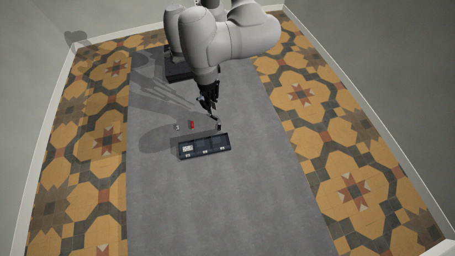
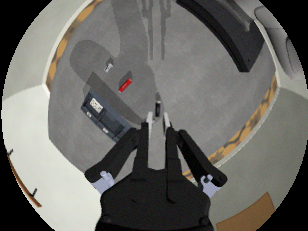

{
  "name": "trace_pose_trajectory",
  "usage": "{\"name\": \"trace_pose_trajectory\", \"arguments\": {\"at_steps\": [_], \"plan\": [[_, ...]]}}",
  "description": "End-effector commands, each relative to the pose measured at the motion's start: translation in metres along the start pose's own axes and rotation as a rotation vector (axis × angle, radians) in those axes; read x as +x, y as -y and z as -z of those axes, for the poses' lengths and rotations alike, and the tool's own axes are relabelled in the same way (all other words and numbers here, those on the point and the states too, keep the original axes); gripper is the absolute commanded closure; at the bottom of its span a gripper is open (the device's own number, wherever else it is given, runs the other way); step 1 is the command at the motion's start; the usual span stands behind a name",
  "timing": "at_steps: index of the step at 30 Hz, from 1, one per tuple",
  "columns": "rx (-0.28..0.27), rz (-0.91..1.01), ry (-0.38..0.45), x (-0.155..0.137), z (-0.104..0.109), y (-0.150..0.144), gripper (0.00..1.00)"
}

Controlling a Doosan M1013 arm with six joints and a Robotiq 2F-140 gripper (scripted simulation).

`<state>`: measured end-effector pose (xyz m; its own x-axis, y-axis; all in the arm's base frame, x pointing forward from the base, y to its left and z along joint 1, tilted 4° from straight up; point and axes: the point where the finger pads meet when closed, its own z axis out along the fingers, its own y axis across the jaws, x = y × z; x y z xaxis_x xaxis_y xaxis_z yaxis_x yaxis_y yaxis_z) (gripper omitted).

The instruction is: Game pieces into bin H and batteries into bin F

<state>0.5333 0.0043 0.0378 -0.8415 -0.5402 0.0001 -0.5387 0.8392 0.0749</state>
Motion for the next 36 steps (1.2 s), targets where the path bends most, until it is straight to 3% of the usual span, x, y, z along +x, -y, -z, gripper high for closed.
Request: {"name": "trace_pose_trajectory", "arguments": {"at_steps": [1, 4, 17, 36], "plan": [[0.0, 0.0, 0.0, 0.0, 0.0, 0.0, 0.83], [0.0, 0.0, 0.0, 0.0, 0.0, 0.0, 0.83], [0.0, 0.0, 0.0, 0.0, -0.052, 0.0, 0.83], [0.0, 0.0, 0.0, 0.0, -0.074, 0.0, 0.83]]}}
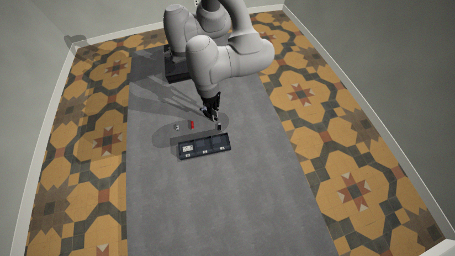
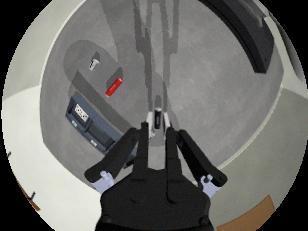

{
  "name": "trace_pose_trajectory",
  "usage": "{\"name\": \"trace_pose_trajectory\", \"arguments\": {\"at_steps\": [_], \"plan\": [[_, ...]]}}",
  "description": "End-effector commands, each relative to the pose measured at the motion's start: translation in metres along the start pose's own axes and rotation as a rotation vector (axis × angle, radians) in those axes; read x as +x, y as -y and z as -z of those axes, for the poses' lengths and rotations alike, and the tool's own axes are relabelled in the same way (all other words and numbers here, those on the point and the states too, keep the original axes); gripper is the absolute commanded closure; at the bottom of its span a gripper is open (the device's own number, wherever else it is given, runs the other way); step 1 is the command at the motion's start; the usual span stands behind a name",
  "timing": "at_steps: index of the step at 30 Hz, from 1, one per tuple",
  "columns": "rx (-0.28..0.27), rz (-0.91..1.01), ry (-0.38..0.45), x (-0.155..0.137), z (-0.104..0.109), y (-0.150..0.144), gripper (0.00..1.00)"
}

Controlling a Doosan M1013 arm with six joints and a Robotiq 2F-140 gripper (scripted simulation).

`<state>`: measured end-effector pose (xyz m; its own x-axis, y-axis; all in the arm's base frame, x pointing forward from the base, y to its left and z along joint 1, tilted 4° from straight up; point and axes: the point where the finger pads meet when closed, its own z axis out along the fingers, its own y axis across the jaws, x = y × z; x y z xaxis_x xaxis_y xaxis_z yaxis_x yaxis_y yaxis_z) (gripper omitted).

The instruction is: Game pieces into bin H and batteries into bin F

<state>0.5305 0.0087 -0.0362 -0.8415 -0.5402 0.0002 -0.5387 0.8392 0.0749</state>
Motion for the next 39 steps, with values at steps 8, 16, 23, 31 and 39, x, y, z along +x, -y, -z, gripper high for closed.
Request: {"name": "trace_pose_trajectory", "arguments": {"at_steps": [8, 16, 23, 31, 39], "plan": [[0.0, 0.0, 0.0, 0.0, 0.0001, 0.0, 0.95], [0.0, 0.0, 0.0, 0.0, 0.0001, 0.0, 0.95], [0.0, 0.0, 0.0, 0.0, 0.0001, 0.0, 0.95], [0.0, 0.0, 0.0, 0.0, 0.0001, 0.0, 0.95], [0.0, 0.0, 0.0, 0.0, 0.0001, 0.0, 0.95]]}}
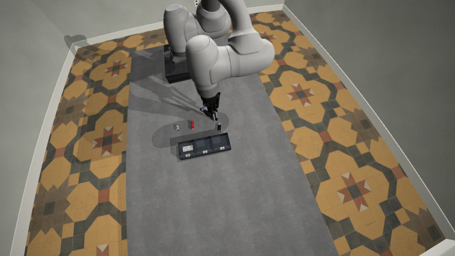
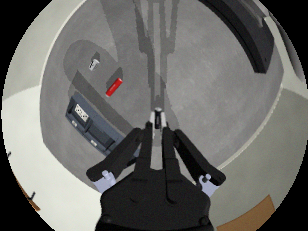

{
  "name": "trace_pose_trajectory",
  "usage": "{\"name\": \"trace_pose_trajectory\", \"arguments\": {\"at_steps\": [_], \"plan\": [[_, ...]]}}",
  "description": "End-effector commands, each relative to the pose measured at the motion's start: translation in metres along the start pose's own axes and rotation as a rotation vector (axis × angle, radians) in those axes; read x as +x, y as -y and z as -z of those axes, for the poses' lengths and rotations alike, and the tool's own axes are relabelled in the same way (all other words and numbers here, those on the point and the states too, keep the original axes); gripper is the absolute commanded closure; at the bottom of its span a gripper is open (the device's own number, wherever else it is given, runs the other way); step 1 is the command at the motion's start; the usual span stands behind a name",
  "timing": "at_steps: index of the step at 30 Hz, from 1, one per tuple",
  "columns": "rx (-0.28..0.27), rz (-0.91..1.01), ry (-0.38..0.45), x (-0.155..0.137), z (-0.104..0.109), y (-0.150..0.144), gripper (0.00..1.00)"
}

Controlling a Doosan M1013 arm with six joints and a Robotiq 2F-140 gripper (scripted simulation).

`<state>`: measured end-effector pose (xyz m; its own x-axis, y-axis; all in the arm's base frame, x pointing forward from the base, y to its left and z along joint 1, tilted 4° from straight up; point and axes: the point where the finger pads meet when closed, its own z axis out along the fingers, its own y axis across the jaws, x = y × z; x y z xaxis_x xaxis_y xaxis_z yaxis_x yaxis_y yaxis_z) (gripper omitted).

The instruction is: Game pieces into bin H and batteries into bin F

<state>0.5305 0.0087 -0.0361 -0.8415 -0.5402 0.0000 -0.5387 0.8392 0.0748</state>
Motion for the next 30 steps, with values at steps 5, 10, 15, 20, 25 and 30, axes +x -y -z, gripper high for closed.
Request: {"name": "trace_pose_trajectory", "arguments": {"at_steps": [5, 10, 15, 20, 25, 30], "plan": [[0.0, 0.0, 0.0, 0.0, 0.017, 0.0, 0.95], [0.0, 0.0, 0.0, 0.0, 0.033, 0.0, 0.95], [0.0, 0.0, 0.0, 0.0, 0.043, 0.0, 0.95], [0.0, 0.0, 0.0, 0.0, 0.06, 0.0, 0.95], [0.0, 0.0, 0.0, 0.0, 0.06, 0.0, 0.95], [0.0, 0.0, 0.0, 0.0, 0.06, 0.0, 0.95]]}}
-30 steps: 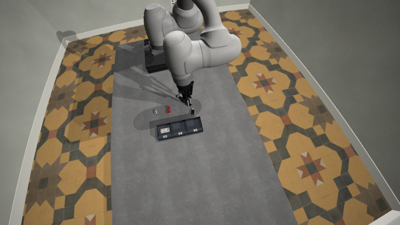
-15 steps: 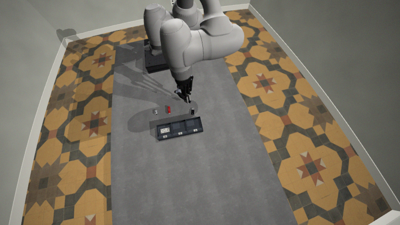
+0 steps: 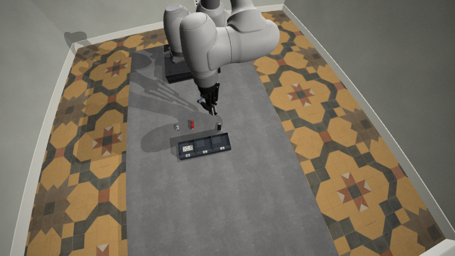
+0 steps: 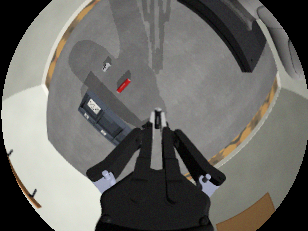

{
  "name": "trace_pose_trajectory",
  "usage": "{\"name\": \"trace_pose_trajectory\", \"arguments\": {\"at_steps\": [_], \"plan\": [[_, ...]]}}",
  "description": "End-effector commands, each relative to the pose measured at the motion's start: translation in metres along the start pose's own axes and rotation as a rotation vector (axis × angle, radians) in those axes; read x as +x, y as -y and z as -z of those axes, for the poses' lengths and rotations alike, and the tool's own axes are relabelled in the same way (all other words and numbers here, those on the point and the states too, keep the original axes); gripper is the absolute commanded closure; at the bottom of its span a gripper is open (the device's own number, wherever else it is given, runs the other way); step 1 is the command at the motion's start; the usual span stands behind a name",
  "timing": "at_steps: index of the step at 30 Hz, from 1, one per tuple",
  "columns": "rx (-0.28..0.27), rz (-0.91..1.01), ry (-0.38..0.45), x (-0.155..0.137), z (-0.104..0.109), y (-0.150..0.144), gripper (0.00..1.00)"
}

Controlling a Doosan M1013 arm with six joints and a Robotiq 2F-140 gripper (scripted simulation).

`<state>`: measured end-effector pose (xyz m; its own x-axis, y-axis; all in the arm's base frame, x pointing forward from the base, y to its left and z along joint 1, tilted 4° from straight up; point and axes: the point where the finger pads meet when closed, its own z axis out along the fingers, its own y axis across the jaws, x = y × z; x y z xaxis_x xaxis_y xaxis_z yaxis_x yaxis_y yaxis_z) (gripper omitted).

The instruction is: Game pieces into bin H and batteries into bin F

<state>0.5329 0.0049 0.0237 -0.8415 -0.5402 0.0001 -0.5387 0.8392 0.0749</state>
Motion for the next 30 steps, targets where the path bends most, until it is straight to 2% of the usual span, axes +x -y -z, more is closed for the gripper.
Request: {"name": "trace_pose_trajectory", "arguments": {"at_steps": [1, 6, 14, 18, 30], "plan": [[0.0, 0.0, 0.0, 0.0, 0.0, 0.0, 0.95], [0.0, 0.0, 0.0, 0.0, -0.007, 0.0, 0.95], [0.0, 0.0, 0.0, -0.037, -0.007, 0.031, 0.95], [0.0, 0.0, 0.0, -0.046, -0.007, 0.039, 0.95], [0.004, 0.518, -0.002, -0.101, -0.007, 0.085, 0.95]]}}
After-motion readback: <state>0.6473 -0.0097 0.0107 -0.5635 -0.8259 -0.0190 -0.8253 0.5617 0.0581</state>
